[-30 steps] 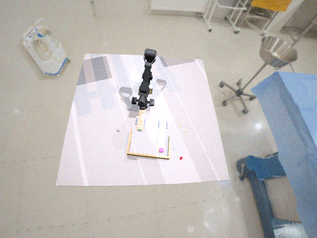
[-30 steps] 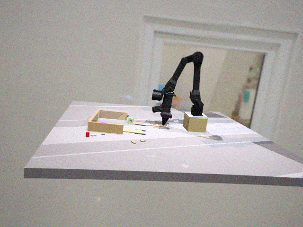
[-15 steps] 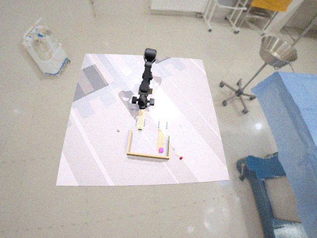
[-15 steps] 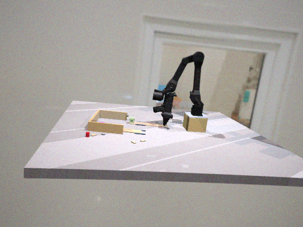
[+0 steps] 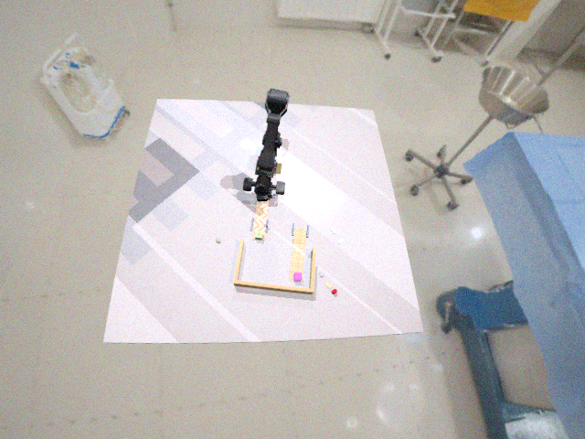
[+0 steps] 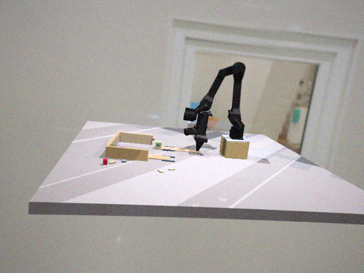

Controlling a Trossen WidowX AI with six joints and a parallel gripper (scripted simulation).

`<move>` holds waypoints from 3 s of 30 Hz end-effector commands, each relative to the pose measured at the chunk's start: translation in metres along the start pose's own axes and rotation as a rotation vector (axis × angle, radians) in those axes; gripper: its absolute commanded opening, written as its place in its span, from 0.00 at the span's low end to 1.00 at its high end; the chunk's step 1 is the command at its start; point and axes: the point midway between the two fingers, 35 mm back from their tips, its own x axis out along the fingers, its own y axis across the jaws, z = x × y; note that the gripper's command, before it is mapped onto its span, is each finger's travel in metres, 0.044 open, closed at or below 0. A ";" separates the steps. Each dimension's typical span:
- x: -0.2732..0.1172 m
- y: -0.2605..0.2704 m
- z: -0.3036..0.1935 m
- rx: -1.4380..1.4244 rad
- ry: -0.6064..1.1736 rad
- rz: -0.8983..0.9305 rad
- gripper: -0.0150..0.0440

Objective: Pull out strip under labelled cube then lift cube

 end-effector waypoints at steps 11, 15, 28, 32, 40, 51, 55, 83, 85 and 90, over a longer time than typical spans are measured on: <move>-0.040 0.000 0.003 -0.003 0.034 -0.001 0.25; -0.042 0.000 0.003 -0.003 0.036 -0.001 0.25; -0.043 0.000 0.040 0.083 0.034 -0.002 0.70; -0.044 0.000 0.053 0.082 0.033 -0.002 0.88; -0.048 0.000 0.080 0.082 0.031 -0.002 1.00; -0.052 0.000 0.118 0.082 0.028 -0.002 1.00; -0.054 0.000 0.131 0.082 0.027 -0.002 1.00; -0.059 0.000 0.218 0.082 0.020 -0.002 0.96; -0.057 0.000 0.218 0.082 0.020 -0.002 0.87; -0.049 0.000 0.219 0.082 0.020 -0.002 0.68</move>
